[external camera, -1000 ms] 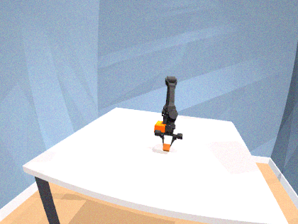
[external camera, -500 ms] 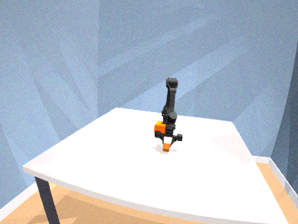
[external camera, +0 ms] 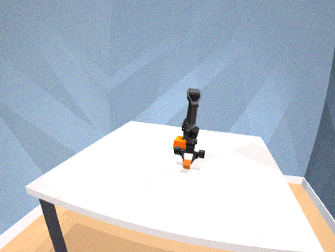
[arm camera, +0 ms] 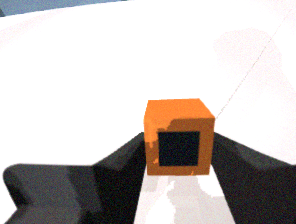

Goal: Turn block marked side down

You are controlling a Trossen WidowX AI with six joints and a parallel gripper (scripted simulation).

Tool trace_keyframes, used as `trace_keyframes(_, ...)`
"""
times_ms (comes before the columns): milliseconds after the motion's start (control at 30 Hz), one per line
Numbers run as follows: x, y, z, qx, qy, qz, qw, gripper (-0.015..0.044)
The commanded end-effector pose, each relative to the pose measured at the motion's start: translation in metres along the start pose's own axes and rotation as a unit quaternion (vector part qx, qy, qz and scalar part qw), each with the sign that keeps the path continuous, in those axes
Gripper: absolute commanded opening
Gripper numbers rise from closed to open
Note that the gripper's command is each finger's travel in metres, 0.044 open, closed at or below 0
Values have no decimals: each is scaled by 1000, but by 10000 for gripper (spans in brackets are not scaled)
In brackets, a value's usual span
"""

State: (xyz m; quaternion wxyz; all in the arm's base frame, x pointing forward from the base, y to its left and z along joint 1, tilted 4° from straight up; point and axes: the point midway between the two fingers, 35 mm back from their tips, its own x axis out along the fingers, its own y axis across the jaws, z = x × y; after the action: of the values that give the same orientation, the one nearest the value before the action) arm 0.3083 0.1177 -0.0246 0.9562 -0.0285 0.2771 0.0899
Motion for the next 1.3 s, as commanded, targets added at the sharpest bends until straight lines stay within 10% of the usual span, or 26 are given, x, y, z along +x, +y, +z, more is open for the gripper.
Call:
trace_keyframes(0, -1, -1, 1, -1, -4, -3, 1000, 0)
trace_keyframes(233, -1, -1, 1, -1, -4, -3, 1000, 0)
trace_keyframes(800, -1, -1, 1, -1, -4, -3, 1000, 440)
trace_keyframes(1267, -1, -1, 1, -1, -4, -3, 1000, 440)
